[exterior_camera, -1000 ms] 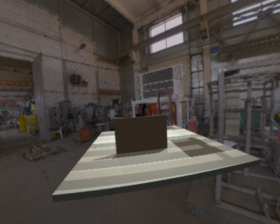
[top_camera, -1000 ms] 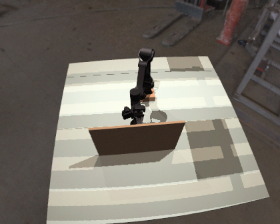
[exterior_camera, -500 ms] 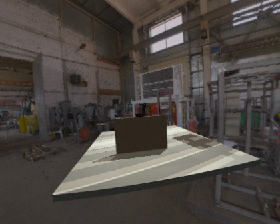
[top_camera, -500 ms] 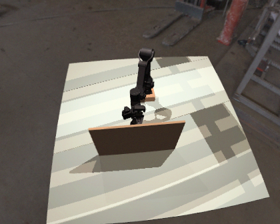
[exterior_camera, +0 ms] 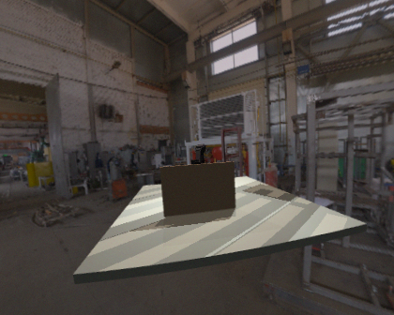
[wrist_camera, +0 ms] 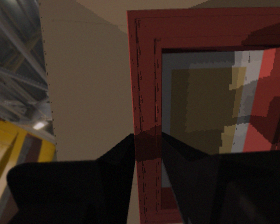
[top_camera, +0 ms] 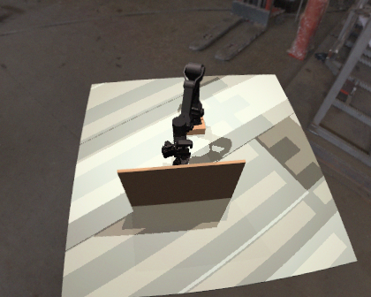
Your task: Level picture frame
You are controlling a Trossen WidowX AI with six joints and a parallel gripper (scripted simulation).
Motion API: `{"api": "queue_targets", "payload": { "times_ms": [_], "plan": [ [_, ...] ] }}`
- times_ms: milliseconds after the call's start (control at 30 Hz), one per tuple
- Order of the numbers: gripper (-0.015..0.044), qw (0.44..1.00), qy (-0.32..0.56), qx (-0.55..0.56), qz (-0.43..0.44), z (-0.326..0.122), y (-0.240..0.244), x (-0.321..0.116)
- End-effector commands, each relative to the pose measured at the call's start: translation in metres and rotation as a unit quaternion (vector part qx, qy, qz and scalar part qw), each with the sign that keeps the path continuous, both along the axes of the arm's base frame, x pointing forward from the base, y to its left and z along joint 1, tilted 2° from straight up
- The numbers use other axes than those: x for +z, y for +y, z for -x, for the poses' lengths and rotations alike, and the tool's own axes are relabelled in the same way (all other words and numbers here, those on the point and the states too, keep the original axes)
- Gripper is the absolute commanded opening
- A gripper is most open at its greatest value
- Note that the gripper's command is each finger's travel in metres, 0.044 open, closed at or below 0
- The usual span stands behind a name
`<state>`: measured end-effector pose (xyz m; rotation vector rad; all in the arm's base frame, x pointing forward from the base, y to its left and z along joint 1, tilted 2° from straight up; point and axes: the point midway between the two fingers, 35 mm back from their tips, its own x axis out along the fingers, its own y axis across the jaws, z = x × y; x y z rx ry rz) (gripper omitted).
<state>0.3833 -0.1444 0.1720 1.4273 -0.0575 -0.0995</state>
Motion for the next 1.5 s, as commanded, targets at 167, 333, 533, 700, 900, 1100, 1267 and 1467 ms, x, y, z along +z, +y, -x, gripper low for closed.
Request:
{"api": "queue_targets", "payload": {
  "times_ms": [167, 333, 533, 700, 900, 1100, 1267, 1467],
  "plan": [
    [0.0, 1.0, -0.003, 0.0, 0.0, -0.0004, 0.0007, 0.0055],
    [0.0, 1.0, -0.003, 0.0, 0.0, -0.0005, 0.0009, 0.0071],
    [0.0, 1.0, -0.003, 0.0, 0.0, -0.0005, 0.0012, 0.0091],
    [0.0, 1.0, -0.003, 0.0, 0.0, -0.0006, 0.0014, 0.0105],
    [0.0, 1.0, -0.003, 0.0, 0.0, -0.0006, 0.0015, 0.0115],
    [0.0, 1.0, -0.003, 0.0, 0.0, -0.0006, 0.0016, 0.0122],
    [0.0, 1.0, -0.003, 0.0, 0.0, -0.0007, 0.0017, 0.0128],
    [0.0, 1.0, -0.003, 0.0, 0.0, -0.0007, 0.0018, 0.0135]
  ]
}}
